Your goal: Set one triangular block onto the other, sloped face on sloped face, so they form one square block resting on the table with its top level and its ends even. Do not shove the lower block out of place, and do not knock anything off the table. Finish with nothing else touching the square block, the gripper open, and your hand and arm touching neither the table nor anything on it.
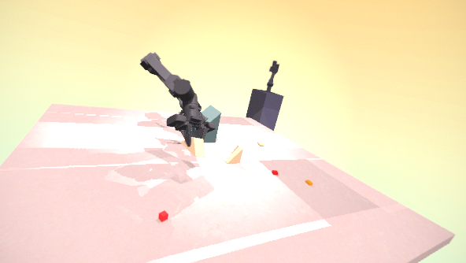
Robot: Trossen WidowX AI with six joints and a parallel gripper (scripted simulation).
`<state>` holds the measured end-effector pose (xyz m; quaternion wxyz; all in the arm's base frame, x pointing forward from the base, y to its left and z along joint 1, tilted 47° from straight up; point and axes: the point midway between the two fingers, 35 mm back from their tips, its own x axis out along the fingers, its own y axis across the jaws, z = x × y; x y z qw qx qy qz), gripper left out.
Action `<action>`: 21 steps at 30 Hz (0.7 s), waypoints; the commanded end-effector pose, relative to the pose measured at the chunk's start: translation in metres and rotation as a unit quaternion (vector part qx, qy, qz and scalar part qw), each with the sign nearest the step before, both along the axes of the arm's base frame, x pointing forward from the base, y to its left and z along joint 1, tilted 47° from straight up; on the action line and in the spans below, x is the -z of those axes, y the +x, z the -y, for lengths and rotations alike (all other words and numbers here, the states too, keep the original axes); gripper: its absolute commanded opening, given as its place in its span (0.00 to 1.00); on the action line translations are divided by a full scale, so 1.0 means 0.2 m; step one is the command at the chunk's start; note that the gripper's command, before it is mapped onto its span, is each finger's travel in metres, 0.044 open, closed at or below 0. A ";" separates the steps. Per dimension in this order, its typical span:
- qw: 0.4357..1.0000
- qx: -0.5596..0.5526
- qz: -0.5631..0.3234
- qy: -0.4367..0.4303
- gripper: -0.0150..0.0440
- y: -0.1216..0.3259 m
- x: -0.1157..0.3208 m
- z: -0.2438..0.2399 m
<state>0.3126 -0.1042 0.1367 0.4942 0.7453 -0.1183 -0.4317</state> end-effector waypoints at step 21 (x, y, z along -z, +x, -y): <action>0.921 -0.184 -0.288 -0.189 0.25 0.04 0.02 0.00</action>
